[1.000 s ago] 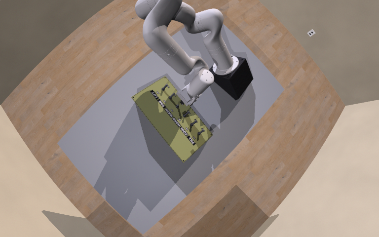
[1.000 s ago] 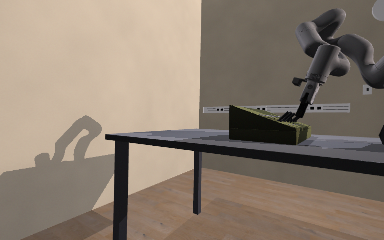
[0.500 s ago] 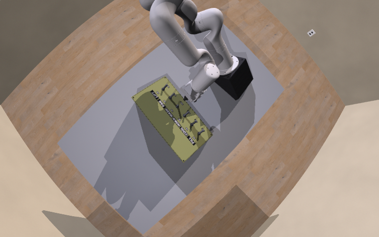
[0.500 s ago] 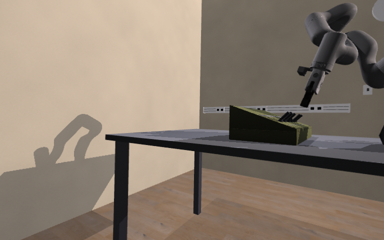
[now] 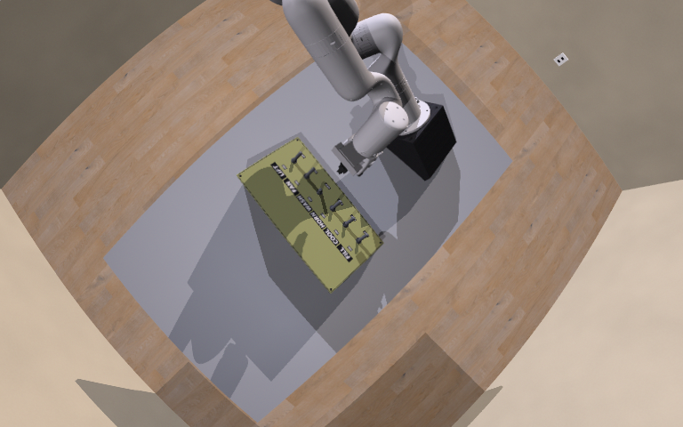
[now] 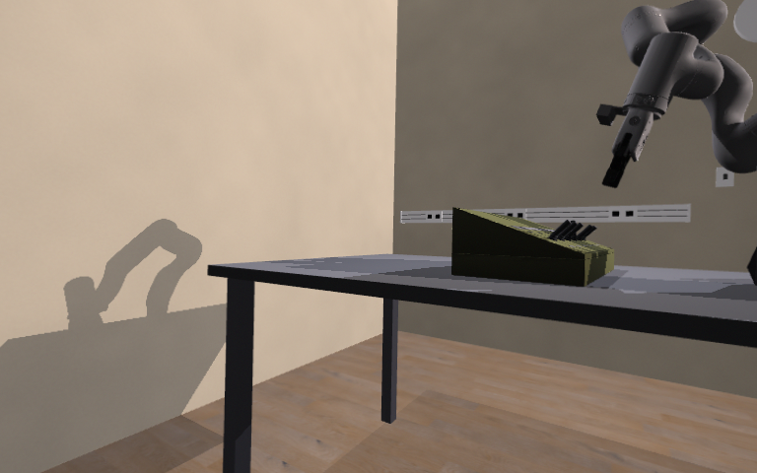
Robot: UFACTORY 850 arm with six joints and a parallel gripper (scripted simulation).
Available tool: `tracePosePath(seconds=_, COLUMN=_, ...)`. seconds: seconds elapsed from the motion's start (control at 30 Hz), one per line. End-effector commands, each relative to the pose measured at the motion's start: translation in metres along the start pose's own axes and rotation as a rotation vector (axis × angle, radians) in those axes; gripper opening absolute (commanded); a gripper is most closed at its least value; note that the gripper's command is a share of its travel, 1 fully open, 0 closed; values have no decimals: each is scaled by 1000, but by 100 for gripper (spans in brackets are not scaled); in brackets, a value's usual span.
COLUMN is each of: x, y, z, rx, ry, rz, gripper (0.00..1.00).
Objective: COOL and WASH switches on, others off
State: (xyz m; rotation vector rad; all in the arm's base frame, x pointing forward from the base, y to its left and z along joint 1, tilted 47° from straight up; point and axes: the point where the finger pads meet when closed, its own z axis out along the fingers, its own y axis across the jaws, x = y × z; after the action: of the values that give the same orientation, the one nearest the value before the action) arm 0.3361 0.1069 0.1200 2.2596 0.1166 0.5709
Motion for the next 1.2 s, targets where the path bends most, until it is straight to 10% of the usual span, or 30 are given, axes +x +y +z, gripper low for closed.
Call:
tracePosePath(seconds=0.0, x=1, y=-2, z=-2, rx=0, ry=0, rz=1, gripper=0)
tracePosePath(seconds=0.43, x=-25, y=-142, z=-2, rx=0, ry=0, rz=1, gripper=0)
tracePosePath(seconds=1.17, x=-25, y=-144, z=-2, rx=0, ry=0, rz=1, gripper=0)
